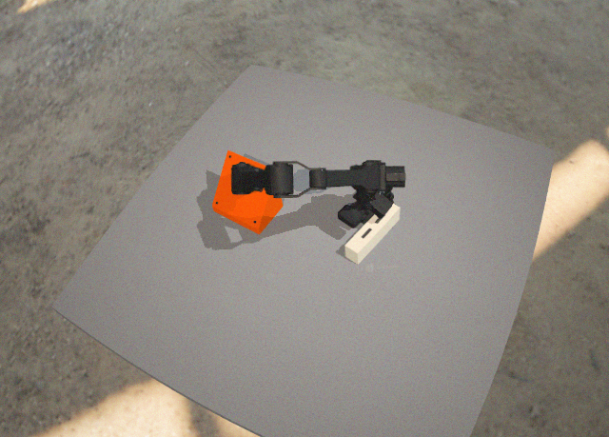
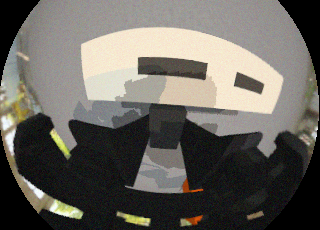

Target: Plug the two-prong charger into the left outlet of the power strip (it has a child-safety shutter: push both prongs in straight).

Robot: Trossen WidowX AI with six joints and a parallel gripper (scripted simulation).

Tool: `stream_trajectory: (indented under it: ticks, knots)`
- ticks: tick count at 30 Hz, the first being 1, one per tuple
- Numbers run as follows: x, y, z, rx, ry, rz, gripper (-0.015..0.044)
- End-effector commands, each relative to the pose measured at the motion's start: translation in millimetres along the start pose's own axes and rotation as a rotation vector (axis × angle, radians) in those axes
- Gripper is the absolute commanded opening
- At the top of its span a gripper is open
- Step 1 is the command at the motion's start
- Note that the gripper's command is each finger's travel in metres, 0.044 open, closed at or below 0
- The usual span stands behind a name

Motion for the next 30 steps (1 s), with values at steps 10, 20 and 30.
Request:
stream_trajectory:
  ticks: [10, 20, 30]
  knots:
    - [-4.9, 0.1, 0.1, 0.004, -0.001, -0.005, 0.0000]
    - [-8.9, 0.1, -0.3, 0.004, -0.001, -0.005, 0.0000]
    - [-12.9, 0.0, -0.3, 0.004, -0.001, -0.005, 0.0000]
Point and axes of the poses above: the point midway between the two fingers, 35 mm back from their tips, its own z axis out along the fingers, its own y axis across the jaws, x = y × z, the point moved 7 cm from there along -z, back along the fingers, and after that the axes turned 1 degree about -z, right-handed, at the moved point
